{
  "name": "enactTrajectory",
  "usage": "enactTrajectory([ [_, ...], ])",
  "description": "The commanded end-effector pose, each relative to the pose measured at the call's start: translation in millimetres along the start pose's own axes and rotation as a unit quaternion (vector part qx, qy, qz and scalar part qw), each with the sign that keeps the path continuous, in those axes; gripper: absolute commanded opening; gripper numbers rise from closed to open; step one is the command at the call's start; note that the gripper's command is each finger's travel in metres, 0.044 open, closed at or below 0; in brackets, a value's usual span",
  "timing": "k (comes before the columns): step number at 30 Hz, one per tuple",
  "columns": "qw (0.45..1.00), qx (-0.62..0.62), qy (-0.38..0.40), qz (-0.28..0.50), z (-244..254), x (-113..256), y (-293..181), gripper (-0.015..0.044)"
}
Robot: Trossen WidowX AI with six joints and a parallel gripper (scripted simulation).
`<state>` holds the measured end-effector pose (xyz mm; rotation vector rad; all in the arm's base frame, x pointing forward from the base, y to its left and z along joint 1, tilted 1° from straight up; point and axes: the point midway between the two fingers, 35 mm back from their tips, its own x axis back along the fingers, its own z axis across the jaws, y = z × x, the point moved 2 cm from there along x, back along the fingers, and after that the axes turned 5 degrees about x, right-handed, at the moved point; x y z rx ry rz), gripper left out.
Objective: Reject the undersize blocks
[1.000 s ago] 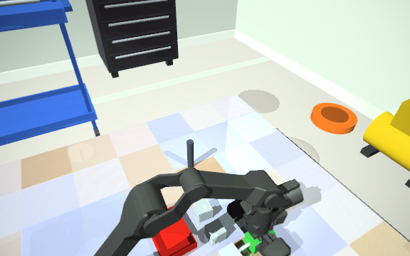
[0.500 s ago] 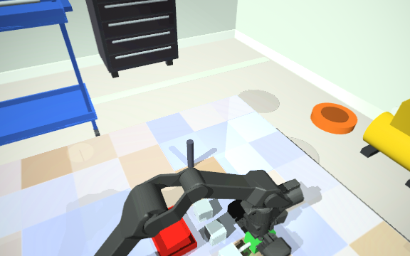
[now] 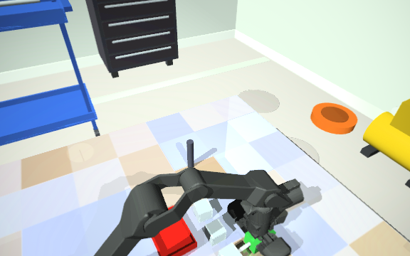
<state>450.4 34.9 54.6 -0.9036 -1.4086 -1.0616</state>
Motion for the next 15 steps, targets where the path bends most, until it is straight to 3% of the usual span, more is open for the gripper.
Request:
enactTrajectory([
  [1, 1.0, 0.0, 0.001, -0.005, -0.1, 3.5, 3.1, 0.0],
  [15, 1.0, 0.0, 0.001, -0.005, 0.4, -0.1, 0.2, 0.0],
])
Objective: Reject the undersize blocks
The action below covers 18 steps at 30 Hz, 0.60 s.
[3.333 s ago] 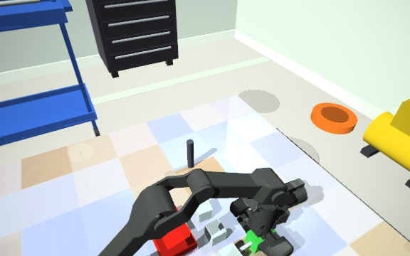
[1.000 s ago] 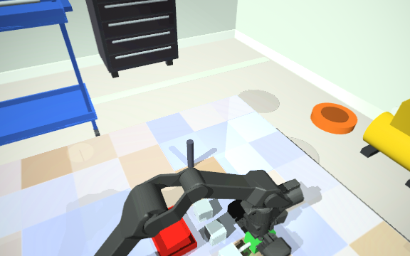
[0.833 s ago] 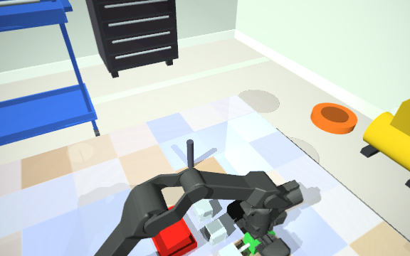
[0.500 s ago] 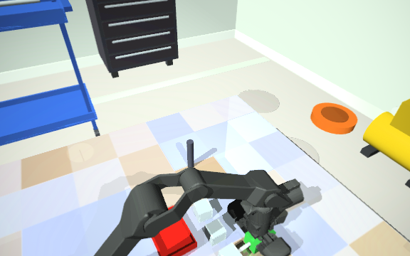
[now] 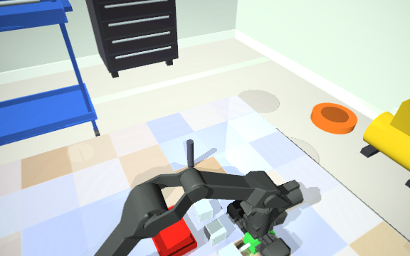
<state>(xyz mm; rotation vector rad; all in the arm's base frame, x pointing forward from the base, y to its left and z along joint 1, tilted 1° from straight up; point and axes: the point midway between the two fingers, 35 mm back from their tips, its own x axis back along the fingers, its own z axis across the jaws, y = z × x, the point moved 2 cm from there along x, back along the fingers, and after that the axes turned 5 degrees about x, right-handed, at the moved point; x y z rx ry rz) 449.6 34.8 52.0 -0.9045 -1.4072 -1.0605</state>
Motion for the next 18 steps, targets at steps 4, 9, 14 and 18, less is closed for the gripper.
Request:
enactTrajectory([
  [4, 1.0, 0.0, 0.001, -0.006, 0.3, 2.8, -0.3, 0.0],
  [9, 1.0, 0.0, 0.001, -0.006, 0.5, 3.3, -2.4, 0.0],
  [14, 1.0, 0.0, 0.001, -0.006, 0.4, 5.7, -3.9, 0.0],
  [18, 1.0, 0.0, 0.001, -0.006, 0.3, 8.3, -4.1, 0.0],
])
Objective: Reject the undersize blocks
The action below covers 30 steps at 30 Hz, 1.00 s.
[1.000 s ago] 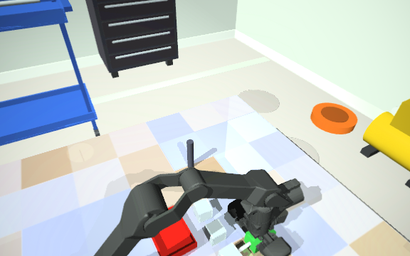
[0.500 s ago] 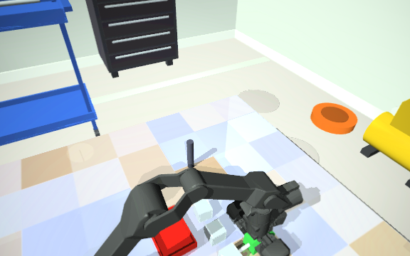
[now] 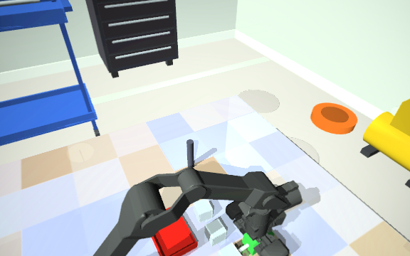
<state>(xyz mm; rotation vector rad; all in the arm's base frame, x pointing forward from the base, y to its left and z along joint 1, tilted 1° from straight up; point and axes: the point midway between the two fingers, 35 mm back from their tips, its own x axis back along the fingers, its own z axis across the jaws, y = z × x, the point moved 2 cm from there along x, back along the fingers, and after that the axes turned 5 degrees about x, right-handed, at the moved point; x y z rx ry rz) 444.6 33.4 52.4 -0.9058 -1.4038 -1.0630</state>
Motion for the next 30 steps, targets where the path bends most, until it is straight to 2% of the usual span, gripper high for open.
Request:
enactTrajectory([
  [1, 1.0, 0.001, 0.0, -0.006, 0.1, 7.2, 1.0, 0.0],
  [30, 1.0, 0.001, 0.0, -0.006, 0.4, 6.5, -7.6, 0.0],
])
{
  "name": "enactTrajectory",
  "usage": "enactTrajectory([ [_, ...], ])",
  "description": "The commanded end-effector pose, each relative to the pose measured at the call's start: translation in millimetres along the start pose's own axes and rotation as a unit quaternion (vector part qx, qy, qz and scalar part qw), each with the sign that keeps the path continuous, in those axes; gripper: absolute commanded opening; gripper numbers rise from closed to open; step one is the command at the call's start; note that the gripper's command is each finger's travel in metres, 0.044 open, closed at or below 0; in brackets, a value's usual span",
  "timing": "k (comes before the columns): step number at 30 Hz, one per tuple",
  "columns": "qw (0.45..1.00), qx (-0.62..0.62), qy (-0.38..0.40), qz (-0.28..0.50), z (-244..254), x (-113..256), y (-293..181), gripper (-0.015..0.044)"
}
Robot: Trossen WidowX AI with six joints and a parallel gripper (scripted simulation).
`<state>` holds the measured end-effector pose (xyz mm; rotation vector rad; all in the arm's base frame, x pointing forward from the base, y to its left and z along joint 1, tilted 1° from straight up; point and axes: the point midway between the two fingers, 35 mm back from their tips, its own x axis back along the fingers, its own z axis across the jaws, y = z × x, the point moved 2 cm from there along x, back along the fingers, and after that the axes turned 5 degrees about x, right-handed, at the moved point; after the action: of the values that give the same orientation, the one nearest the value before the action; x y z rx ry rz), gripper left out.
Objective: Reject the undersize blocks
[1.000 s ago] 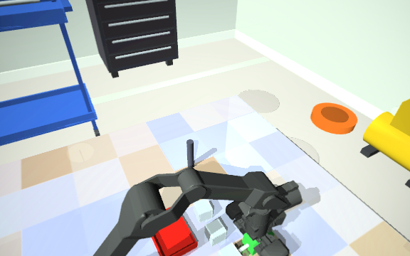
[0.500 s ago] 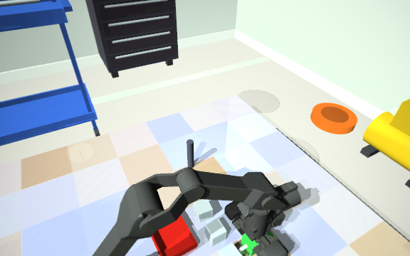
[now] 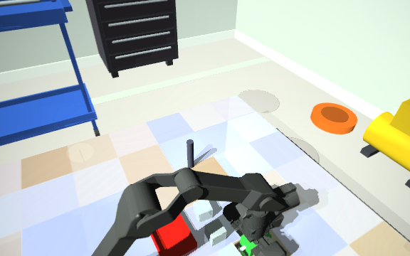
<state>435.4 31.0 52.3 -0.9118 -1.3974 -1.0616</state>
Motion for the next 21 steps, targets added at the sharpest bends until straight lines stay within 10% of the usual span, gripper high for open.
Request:
enactTrajectory([
  [1, 1.0, 0.003, -0.001, -0.009, 0.0, 5.6, 1.4, 0.0],
  [21, 1.0, 0.003, -0.001, -0.008, 0.4, 5.5, -6.4, 0.0],
])
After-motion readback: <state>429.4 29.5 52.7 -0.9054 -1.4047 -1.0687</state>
